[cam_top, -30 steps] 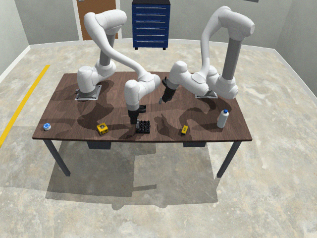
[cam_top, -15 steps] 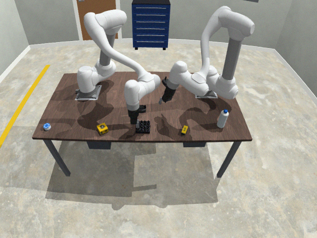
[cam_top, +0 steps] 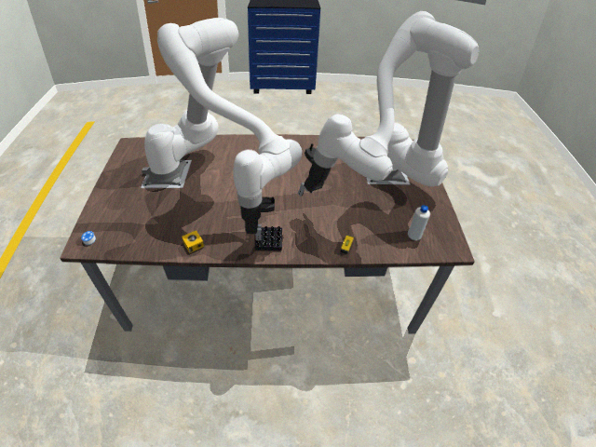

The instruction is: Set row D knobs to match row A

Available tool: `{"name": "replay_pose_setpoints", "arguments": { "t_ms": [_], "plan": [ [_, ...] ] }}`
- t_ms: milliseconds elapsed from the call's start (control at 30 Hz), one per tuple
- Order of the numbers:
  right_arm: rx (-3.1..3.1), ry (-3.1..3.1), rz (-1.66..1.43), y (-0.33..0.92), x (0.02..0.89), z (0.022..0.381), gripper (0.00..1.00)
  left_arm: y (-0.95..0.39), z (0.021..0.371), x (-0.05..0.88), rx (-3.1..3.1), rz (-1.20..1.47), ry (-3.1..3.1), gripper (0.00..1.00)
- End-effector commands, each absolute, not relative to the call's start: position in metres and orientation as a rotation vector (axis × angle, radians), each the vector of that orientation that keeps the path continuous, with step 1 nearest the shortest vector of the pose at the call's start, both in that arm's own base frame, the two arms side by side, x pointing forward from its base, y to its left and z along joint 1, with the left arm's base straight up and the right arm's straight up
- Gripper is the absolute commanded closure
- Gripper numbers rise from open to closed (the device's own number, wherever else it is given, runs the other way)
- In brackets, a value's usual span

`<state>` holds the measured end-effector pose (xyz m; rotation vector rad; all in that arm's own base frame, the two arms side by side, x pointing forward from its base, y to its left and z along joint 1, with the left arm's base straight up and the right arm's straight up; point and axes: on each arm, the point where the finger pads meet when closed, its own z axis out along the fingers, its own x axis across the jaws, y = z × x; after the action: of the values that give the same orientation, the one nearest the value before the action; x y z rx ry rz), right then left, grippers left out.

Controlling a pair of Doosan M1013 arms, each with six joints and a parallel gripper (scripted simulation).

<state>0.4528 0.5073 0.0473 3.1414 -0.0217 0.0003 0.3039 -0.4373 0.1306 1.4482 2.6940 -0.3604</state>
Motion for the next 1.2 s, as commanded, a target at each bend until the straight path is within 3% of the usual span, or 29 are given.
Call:
{"name": "replay_pose_setpoints", "arguments": {
  "t_ms": [0,1167],
  "plan": [
    [3.143,-0.015,0.001,0.5077,0.4532,0.0483,0.70,-0.4376,0.1312,0.3042,1.448,-0.360,2.693,0.00],
    [3.053,0.743,0.002,0.5077,0.4532,0.0483,0.70,-0.4376,0.1312,0.3042,1.448,-0.360,2.693,0.00]
  ]
}}
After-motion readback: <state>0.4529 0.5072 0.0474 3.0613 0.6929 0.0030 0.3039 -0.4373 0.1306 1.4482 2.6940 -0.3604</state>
